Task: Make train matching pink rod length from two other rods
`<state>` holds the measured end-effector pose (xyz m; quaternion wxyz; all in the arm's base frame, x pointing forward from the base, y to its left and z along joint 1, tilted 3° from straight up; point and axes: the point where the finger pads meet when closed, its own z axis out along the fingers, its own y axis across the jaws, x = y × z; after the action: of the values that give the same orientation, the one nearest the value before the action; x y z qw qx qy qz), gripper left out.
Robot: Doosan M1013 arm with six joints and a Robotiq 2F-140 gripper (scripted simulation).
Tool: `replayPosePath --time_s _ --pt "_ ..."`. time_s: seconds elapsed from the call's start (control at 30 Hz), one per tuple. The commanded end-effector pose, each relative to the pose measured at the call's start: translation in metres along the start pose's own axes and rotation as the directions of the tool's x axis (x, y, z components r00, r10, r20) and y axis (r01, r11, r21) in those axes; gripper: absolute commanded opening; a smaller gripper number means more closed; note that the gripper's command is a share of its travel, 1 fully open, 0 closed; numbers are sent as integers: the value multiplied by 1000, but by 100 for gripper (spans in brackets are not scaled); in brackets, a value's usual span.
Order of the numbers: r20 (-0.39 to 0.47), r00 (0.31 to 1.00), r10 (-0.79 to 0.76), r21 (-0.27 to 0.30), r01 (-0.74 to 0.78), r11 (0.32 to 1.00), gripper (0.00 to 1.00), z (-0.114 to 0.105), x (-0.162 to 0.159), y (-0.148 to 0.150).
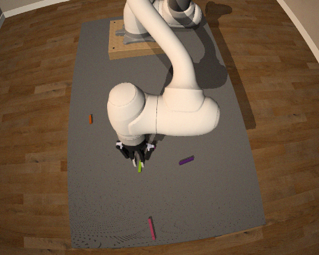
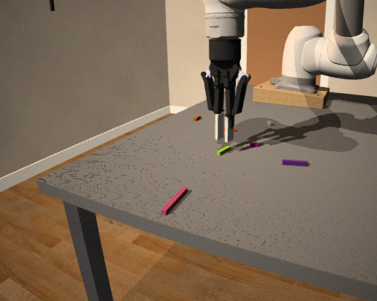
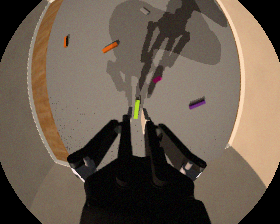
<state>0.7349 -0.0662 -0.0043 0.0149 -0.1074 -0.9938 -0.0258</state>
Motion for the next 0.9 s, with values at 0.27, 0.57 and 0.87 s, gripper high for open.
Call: replayPosePath --time_s 0.27,0.57,0.87 --pt "0 1000 0 0 0 1000 23 12 0 0" --pt "0 1000 0 0 0 1000 23 17 0 0" --pt "0 1000 0 0 0 1000 23 18 0 0"
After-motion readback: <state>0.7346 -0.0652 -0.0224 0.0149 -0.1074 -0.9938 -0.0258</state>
